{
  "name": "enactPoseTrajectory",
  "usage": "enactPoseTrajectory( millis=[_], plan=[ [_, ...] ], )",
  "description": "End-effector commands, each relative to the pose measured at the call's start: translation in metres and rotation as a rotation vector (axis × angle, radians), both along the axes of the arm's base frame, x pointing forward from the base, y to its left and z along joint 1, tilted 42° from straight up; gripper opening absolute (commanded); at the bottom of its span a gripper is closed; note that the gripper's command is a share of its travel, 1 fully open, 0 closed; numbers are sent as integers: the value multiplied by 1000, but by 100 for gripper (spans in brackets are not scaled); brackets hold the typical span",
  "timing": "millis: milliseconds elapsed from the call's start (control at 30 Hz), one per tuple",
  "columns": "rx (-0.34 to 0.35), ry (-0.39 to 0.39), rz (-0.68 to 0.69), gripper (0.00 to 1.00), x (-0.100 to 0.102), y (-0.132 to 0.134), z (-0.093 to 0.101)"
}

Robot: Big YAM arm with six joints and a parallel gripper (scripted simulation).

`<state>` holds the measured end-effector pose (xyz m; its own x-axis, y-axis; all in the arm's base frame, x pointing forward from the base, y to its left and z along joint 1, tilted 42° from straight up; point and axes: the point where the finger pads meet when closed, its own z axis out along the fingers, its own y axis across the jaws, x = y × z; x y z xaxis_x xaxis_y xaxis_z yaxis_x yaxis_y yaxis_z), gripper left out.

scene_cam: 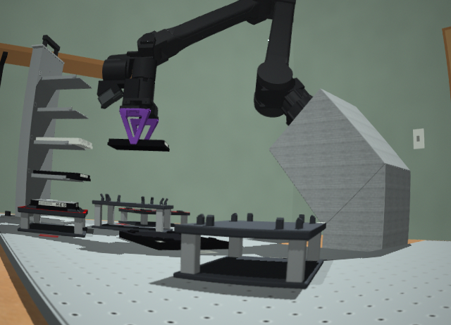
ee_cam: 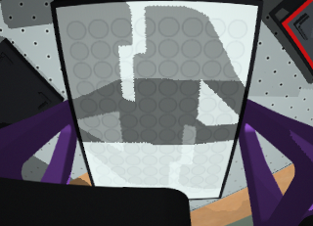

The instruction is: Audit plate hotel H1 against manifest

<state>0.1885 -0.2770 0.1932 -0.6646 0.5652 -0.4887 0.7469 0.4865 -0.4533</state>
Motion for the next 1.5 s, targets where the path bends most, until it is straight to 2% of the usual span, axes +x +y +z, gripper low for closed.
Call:
enactPoseTrajectory(
  millis=[0, 167, 267, 333, 667, 700, 800, 833, 900, 1200, 1367, 1467],
  plan=[
    [-40, -67, -8, 86, 11, 1, 37],
    [-40, -69, -8, 86, 11, 10, 47],
    [-25, -50, -11, 86, 12, 10, 42],
    [-39, -70, -8, 86, 11, 16, 53],
    [-35, -70, -8, 86, 10, 33, 71],
    [-22, -61, -20, 86, 15, 34, 62],
    [-21, -72, -32, 86, 18, 36, 60],
    [-7, -59, -45, 86, 15, 41, 45],
    [1, -64, -70, 86, 15, 47, 33],
    [-3, -163, -181, 86, 33, 64, 17],
    [-4, -166, -182, 86, 40, 70, 11],
    [-5, -197, -219, 86, 44, 77, 5]
  ],
)
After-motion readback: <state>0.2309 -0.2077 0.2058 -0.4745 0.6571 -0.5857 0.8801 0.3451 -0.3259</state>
